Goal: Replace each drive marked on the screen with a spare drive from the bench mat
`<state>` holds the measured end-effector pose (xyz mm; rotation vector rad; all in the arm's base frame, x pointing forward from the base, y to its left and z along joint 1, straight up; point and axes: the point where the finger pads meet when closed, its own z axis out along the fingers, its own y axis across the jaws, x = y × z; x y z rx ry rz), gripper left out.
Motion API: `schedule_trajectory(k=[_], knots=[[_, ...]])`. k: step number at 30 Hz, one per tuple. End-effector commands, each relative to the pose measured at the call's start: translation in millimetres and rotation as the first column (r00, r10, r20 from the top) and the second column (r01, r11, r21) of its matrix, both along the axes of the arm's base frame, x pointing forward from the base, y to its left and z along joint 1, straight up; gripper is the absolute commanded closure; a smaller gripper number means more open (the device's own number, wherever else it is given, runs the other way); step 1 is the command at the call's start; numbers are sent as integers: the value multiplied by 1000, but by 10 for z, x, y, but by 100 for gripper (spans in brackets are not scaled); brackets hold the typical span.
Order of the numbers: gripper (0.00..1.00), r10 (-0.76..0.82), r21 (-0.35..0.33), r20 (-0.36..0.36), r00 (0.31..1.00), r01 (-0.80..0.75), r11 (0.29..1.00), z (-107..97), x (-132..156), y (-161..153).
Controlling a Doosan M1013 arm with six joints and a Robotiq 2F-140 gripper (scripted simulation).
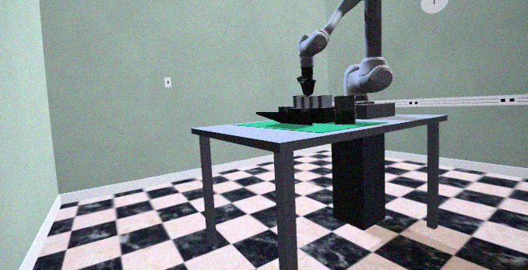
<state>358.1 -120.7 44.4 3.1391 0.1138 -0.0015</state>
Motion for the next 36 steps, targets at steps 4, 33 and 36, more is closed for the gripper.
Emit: schedule_trajectory(k=[4,33,36], knots=[[90,0,0,1,1000,0,1000,157,4,0],[90,0,0,1,1000,0,1000,950,4,0],[90,0,0,1,1000,0,1000,953,4,0]])
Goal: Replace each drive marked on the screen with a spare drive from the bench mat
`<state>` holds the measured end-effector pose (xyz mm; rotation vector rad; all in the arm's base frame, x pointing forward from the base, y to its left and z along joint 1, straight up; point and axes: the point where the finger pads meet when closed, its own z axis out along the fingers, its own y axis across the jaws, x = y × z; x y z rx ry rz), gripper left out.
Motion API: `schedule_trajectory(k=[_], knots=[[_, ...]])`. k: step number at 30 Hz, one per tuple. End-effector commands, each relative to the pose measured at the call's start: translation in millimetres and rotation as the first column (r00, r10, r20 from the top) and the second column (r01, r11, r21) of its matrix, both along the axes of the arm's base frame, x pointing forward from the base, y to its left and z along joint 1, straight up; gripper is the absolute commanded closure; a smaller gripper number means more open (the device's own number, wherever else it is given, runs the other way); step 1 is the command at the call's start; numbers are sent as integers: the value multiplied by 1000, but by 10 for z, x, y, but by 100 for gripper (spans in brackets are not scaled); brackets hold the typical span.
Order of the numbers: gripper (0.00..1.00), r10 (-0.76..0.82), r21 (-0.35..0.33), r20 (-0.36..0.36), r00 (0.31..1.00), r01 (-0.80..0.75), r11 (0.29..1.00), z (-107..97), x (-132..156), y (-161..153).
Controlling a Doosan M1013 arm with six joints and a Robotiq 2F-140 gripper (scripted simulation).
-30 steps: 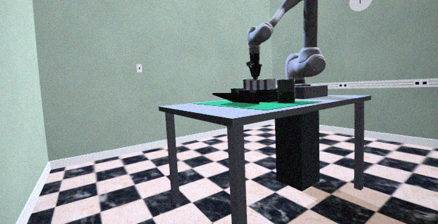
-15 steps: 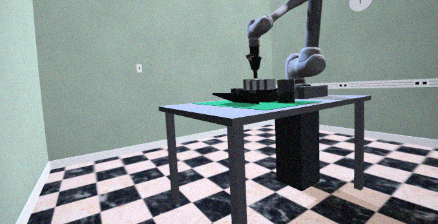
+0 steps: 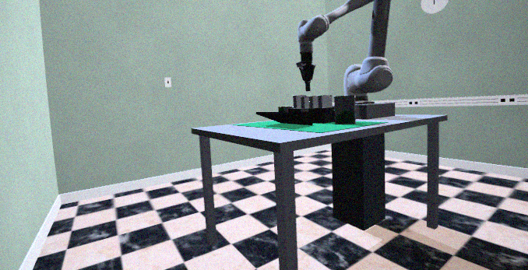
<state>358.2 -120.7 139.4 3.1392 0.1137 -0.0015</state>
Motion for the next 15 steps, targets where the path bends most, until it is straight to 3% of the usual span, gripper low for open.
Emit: schedule_trajectory(k=[1,5,9,15], knots=[[90,1,0,1,1000,-1,1000,4,4,-1],[90,18,0,1,1000,-18,1000,5,13,-1],[90,177,0,1,984,-177,984,9,93,0],[90,584,-3,-3,812,-584,812,17,372,13]])
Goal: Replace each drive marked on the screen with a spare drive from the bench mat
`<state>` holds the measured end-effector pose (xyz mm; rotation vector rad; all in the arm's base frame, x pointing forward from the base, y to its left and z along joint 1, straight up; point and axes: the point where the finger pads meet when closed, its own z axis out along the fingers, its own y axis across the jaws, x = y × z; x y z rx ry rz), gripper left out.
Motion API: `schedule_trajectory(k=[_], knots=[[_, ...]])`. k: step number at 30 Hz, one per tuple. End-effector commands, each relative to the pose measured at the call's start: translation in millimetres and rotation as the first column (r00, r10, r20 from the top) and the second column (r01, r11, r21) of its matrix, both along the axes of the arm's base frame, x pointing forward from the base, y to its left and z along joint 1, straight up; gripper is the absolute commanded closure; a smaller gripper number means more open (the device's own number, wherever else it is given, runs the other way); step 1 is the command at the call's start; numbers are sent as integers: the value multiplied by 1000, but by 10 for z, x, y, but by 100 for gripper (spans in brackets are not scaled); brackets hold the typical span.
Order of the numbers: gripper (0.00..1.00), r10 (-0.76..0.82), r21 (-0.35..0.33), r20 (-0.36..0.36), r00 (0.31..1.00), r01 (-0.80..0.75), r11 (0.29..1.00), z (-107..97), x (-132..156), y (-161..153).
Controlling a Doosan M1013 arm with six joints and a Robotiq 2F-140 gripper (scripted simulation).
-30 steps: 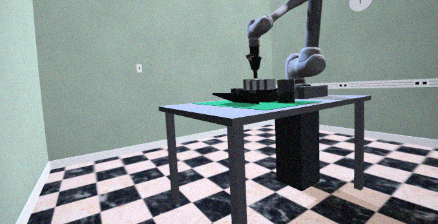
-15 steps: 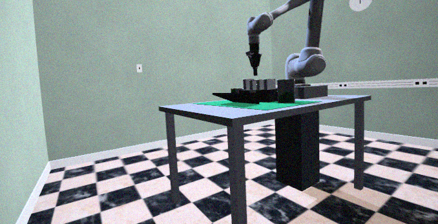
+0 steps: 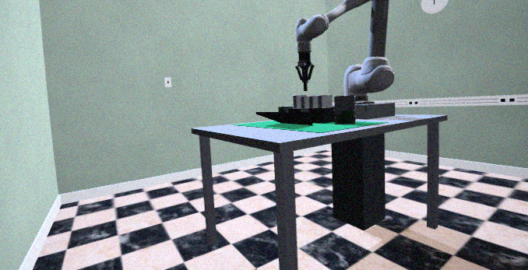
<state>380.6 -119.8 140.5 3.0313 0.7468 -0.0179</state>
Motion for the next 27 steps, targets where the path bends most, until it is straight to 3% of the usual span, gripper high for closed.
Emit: schedule_trajectory(k=[1,4,6,7,10,16,17,27], knots=[[90,275,14,3,961,-275,961,5,203,9],[90,456,8,-2,890,-456,890,2,362,24],[90,456,8,-2,890,-456,890,2,362,24],[90,611,9,-3,792,-611,792,1,408,29],[90,717,7,-8,697,-717,697,-4,516,43],[90,916,22,6,400,-916,400,-8,578,53],[11,916,22,6,400,-916,400,-8,578,53],[11,916,22,6,400,-916,400,-8,578,53]])
